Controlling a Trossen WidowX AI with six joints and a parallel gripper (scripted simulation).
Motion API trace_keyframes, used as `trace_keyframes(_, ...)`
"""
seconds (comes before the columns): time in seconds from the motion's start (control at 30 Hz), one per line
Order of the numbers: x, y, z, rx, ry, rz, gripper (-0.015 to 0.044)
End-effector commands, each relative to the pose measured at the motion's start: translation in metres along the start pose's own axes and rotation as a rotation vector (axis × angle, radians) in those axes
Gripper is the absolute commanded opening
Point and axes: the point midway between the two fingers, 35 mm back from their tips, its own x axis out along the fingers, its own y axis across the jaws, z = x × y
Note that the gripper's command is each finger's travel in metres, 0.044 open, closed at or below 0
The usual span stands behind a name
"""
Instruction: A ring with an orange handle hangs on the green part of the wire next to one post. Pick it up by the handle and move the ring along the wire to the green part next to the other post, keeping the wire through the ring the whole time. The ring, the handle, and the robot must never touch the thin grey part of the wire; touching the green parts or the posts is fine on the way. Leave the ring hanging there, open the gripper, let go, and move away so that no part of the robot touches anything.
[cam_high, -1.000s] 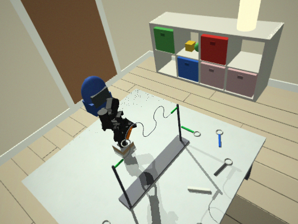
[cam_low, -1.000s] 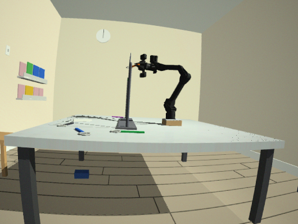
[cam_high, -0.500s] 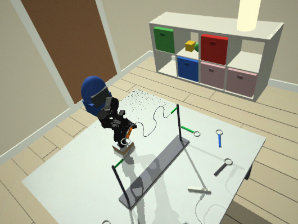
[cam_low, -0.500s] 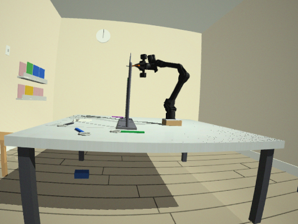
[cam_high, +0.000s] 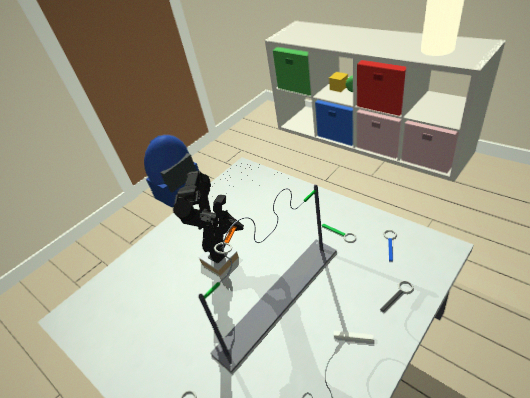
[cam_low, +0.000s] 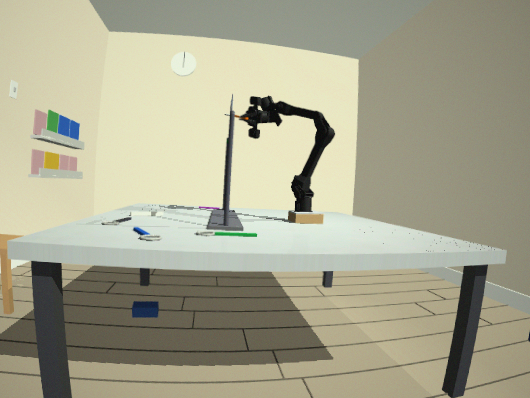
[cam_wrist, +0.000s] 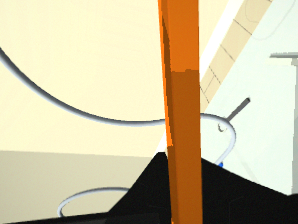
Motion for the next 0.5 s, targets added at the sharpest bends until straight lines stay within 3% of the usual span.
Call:
trace_keyframes(0.0, -0.0001, -0.0013, 0.0006, -0.065, -0.004, -0.038, -0.0150)
trace_keyframes(0.47, -0.0002, -0.0082, 0.0014, -0.226, -0.016, -0.144, -0.0150)
